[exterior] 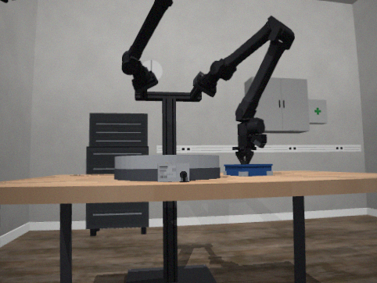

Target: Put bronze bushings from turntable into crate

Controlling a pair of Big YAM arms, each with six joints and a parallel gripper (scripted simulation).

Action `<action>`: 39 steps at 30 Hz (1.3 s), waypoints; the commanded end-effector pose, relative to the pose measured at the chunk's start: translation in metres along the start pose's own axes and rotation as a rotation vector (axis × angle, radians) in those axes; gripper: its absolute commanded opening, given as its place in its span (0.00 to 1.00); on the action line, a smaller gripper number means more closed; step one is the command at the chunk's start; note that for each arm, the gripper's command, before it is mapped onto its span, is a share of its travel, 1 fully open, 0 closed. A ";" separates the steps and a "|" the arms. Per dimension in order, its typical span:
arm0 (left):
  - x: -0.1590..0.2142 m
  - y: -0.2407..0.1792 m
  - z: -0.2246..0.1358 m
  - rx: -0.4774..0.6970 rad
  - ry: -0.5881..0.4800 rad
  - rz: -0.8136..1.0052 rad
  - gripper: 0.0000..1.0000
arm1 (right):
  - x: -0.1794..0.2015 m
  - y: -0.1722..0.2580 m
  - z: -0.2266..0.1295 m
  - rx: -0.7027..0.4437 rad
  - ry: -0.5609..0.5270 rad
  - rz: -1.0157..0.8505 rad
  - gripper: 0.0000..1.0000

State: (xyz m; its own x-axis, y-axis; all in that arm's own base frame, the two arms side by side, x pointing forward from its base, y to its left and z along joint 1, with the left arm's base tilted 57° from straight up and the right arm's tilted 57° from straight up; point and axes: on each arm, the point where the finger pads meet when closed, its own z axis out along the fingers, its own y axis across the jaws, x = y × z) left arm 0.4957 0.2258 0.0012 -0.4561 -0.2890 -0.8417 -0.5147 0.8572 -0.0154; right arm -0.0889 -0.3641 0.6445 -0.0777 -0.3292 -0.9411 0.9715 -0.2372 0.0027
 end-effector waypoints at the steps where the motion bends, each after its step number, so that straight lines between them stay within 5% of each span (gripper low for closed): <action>1: 0.011 0.004 0.001 -0.004 0.014 0.008 0.00 | -0.033 -0.007 -0.004 0.015 -0.054 -0.009 1.00; 6: 0.011 0.004 0.001 -0.004 0.014 0.008 0.00 | -0.033 -0.007 -0.004 0.015 -0.054 -0.009 1.00; 7: 0.011 0.004 0.001 -0.004 0.014 0.008 0.16 | -0.033 -0.007 -0.004 0.015 -0.054 -0.009 1.00; 39: 0.011 0.004 0.001 -0.003 0.015 0.007 0.16 | -0.033 -0.007 -0.004 0.015 -0.054 -0.009 1.00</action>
State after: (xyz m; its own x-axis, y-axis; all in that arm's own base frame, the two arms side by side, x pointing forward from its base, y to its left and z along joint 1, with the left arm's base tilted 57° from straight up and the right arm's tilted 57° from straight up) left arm 0.4956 0.2259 0.0012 -0.4572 -0.2873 -0.8417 -0.5141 0.8576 -0.0134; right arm -0.0889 -0.3641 0.6445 -0.0777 -0.3292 -0.9411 0.9715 -0.2372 0.0027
